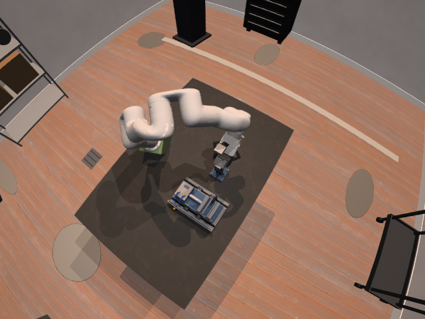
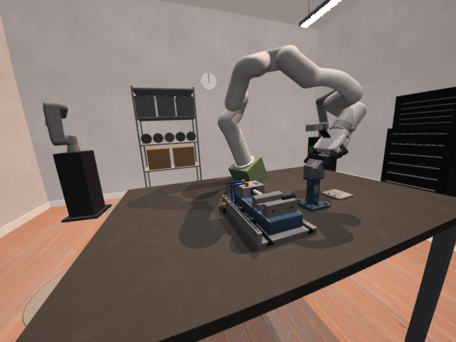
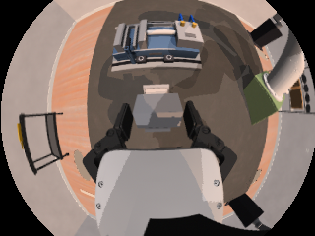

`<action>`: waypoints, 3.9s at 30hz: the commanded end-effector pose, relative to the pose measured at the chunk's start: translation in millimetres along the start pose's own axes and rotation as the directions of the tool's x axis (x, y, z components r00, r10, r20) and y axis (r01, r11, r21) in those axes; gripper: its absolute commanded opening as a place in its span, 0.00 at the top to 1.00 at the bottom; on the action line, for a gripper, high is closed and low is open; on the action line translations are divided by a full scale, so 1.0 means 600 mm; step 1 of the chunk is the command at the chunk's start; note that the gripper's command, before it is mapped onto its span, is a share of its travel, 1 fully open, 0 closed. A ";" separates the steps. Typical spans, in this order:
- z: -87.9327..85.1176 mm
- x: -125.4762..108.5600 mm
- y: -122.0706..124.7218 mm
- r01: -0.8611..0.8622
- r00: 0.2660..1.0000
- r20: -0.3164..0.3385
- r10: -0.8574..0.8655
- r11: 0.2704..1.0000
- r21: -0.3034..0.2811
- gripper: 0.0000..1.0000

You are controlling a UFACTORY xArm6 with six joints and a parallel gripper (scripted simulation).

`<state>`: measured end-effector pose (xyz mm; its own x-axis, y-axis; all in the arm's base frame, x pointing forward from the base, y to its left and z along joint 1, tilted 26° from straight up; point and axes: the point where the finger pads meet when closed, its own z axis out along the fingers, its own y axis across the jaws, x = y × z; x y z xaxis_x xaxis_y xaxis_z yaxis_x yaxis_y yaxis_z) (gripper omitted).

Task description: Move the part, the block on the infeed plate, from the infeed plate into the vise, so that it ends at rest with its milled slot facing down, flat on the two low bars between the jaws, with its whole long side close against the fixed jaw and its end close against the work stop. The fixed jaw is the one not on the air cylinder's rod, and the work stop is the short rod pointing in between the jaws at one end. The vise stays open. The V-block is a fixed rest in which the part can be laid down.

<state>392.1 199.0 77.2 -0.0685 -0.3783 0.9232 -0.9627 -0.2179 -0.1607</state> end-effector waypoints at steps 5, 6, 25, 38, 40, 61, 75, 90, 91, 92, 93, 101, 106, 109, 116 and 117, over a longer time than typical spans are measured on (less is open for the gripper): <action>-0.002 0.001 -0.002 -0.003 1.000 0.003 0.003 1.000 0.002 0.11; -0.002 0.001 -0.002 -0.003 1.000 0.003 0.003 1.000 0.002 0.11; -0.002 0.001 -0.002 -0.003 1.000 0.003 0.003 1.000 0.002 0.11; 0.001 -0.002 0.000 -0.003 1.000 0.003 0.003 1.000 0.002 0.11; 0.002 -0.004 0.001 -0.003 1.000 0.003 0.003 1.000 0.002 0.11; 0.002 -0.003 0.001 -0.003 0.998 0.057 0.002 1.000 0.002 0.11; 0.003 -0.001 0.001 -0.003 0.992 0.128 0.002 1.000 0.002 0.11; 0.003 0.001 0.001 -0.003 0.971 0.240 0.002 1.000 0.002 0.11; 0.003 0.001 0.001 -0.003 0.968 0.250 0.002 1.000 0.002 0.11; 0.003 0.001 0.001 -0.002 0.966 0.260 0.002 1.000 0.002 0.11; 0.003 0.001 0.001 -0.002 0.963 0.270 0.002 1.000 0.001 0.11; 0.004 0.003 0.001 -0.002 0.934 0.357 0.002 1.000 0.001 0.11; 0.004 0.004 0.001 -0.003 0.920 0.392 0.002 1.000 0.002 0.11; 0.004 0.004 0.001 -0.003 0.904 0.427 0.002 1.000 0.002 0.11; 0.005 0.006 0.001 -0.003 0.859 0.512 0.001 1.000 0.002 0.11; 0.005 0.006 0.001 -0.002 0.852 0.524 0.001 1.000 0.002 0.11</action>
<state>391.5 194.1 78.0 0.0628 -0.7596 0.6473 -0.9629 -0.2168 -0.1610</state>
